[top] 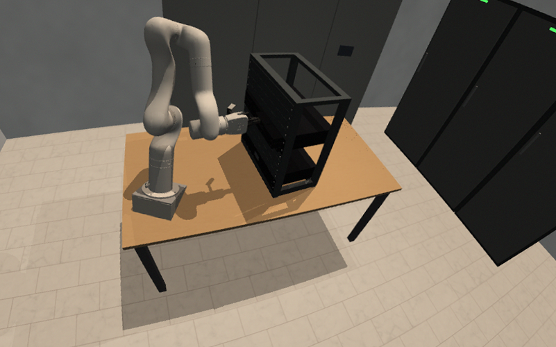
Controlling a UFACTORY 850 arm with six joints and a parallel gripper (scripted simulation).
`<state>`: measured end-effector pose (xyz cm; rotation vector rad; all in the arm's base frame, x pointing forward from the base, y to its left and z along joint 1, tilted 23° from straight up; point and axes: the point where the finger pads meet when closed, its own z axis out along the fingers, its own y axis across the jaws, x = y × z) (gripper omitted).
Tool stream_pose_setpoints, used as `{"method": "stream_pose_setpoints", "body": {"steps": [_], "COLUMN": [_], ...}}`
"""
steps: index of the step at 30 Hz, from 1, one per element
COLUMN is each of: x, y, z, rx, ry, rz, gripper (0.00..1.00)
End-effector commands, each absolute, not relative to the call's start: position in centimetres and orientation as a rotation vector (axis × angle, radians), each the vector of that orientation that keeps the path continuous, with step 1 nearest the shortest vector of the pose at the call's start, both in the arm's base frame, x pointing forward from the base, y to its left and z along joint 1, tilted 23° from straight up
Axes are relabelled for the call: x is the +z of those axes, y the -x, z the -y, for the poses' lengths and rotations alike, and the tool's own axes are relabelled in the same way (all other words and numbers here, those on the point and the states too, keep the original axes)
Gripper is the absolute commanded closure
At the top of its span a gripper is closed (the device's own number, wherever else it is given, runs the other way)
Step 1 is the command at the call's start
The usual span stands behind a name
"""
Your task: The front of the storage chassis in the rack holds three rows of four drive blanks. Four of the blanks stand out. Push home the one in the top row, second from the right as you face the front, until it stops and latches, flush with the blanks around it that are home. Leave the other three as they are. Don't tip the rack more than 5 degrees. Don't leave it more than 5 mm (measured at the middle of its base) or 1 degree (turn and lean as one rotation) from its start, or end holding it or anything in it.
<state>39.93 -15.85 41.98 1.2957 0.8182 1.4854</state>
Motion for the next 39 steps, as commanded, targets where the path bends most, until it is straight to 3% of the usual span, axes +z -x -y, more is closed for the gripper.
{"method": "stream_pose_setpoints", "body": {"steps": [1, 39], "x": [42.2, 42.5], "y": [-40.6, -42.1], "z": [15.9, 16.1], "rx": [1.485, 1.485], "ry": [-1.294, -1.294], "rz": [-0.818, -0.818], "gripper": [1.0, 1.0]}}
